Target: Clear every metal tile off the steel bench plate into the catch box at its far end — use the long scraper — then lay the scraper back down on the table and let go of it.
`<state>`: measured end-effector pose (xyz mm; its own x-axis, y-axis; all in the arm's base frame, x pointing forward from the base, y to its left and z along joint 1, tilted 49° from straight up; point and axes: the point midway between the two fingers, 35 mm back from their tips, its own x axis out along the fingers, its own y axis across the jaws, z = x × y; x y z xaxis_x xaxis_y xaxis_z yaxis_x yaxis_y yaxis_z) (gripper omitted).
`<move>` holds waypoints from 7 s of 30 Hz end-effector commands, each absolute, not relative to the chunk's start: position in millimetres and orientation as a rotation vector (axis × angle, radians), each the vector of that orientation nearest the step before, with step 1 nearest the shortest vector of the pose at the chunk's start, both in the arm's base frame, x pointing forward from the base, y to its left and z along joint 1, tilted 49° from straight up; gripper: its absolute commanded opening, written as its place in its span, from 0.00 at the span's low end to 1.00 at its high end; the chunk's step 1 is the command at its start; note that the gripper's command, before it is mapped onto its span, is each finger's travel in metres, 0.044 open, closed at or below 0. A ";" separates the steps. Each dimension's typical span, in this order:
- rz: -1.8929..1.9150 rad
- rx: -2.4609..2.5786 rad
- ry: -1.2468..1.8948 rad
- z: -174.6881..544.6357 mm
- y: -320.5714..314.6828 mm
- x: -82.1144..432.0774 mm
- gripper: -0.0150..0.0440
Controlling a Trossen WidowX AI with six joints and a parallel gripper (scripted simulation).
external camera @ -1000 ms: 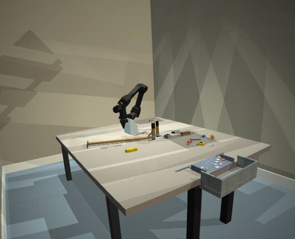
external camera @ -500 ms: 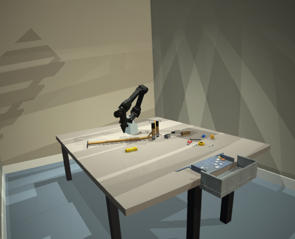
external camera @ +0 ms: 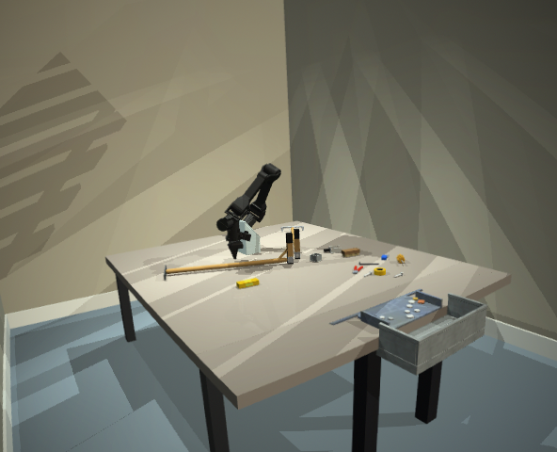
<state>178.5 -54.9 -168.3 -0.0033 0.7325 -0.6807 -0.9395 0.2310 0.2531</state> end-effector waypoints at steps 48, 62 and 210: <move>1.348 -0.301 0.823 -192.2 -48.0 207.8 0.25; 1.348 -0.302 0.823 -196.1 -51.9 220.9 0.25; 1.445 -0.495 0.668 -152.8 -121.7 249.2 0.25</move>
